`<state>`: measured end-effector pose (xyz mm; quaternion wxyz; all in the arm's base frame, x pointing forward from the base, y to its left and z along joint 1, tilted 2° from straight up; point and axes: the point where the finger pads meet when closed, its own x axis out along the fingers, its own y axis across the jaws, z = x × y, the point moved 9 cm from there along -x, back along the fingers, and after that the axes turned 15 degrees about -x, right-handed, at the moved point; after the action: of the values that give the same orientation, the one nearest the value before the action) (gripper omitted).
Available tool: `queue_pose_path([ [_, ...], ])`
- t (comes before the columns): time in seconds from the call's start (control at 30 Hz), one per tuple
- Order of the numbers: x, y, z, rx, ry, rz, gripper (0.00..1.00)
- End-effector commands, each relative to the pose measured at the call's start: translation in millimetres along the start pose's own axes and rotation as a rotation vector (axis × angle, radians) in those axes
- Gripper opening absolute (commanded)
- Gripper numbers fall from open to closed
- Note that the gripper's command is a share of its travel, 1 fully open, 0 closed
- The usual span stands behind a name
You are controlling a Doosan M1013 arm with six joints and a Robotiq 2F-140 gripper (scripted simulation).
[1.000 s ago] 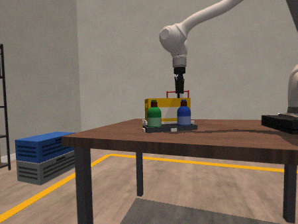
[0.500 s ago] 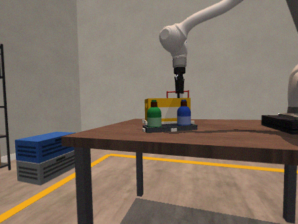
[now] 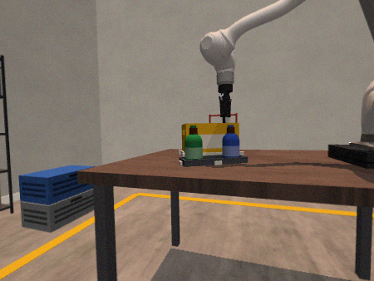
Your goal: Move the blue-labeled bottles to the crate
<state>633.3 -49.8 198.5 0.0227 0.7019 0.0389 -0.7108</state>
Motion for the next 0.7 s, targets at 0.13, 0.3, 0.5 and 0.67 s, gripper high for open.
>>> queue_pose_path([
  [0.13,0.0,0.0,0.1,0.0,0.0,0.0,0.0],
  [0.3,0.0,0.0,0.1,0.0,0.0,0.0,0.0],
  [0.5,0.0,0.0,0.1,0.0,0.0,0.0,0.38],
  [0.67,0.0,0.0,0.1,0.0,0.0,0.0,0.38],
])
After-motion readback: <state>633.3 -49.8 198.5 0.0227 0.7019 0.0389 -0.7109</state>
